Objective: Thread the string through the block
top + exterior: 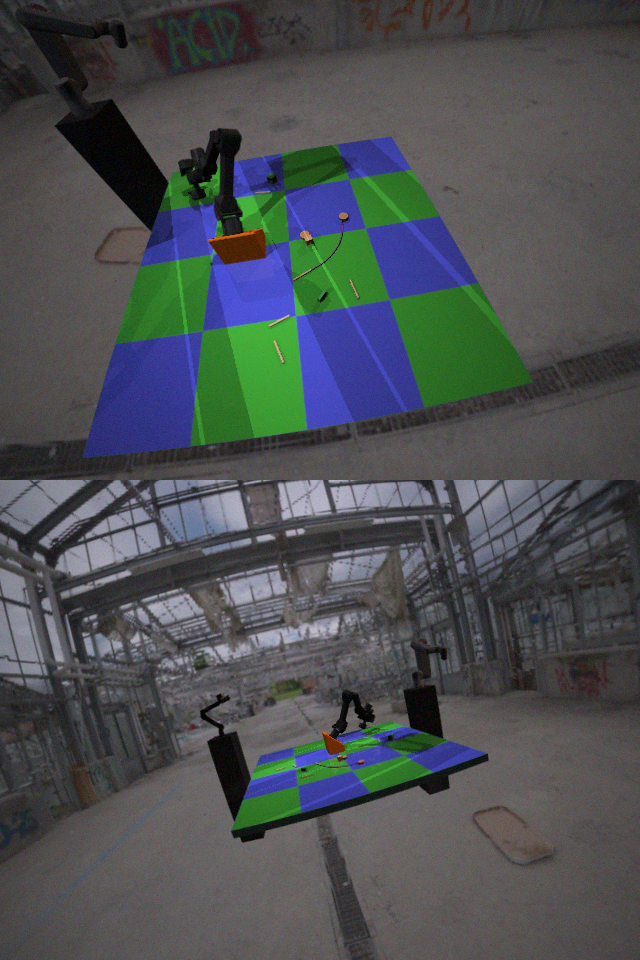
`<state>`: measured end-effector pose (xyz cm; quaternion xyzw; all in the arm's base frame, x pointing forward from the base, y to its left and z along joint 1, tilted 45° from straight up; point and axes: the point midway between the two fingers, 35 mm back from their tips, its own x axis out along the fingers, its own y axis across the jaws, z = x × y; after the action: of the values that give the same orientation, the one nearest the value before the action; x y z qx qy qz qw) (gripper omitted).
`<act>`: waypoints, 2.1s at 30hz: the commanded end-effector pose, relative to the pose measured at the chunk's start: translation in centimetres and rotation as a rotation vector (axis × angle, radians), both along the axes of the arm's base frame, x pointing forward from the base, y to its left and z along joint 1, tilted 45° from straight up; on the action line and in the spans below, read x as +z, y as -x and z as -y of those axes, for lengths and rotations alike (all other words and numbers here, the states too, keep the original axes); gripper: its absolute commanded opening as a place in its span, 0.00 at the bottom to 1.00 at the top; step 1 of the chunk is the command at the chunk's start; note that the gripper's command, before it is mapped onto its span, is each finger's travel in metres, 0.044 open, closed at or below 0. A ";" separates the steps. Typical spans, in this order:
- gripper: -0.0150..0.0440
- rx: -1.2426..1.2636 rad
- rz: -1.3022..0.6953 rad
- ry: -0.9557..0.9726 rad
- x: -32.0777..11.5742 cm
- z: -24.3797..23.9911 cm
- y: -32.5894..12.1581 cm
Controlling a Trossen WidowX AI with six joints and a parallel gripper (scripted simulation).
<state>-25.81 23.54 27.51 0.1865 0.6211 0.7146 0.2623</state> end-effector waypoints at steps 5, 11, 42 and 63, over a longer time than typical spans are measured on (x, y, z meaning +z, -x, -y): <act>1.00 -0.013 0.007 -0.010 0.5 0.1 -0.3; 1.00 -0.188 0.130 -0.147 1.3 -4.3 -4.4; 1.00 -0.967 1.023 -0.249 1.9 -13.1 -38.3; 1.00 -0.881 1.464 0.343 -10.7 -0.7 -58.6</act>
<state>31.59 26.20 18.75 -0.0906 0.2488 0.3876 0.8830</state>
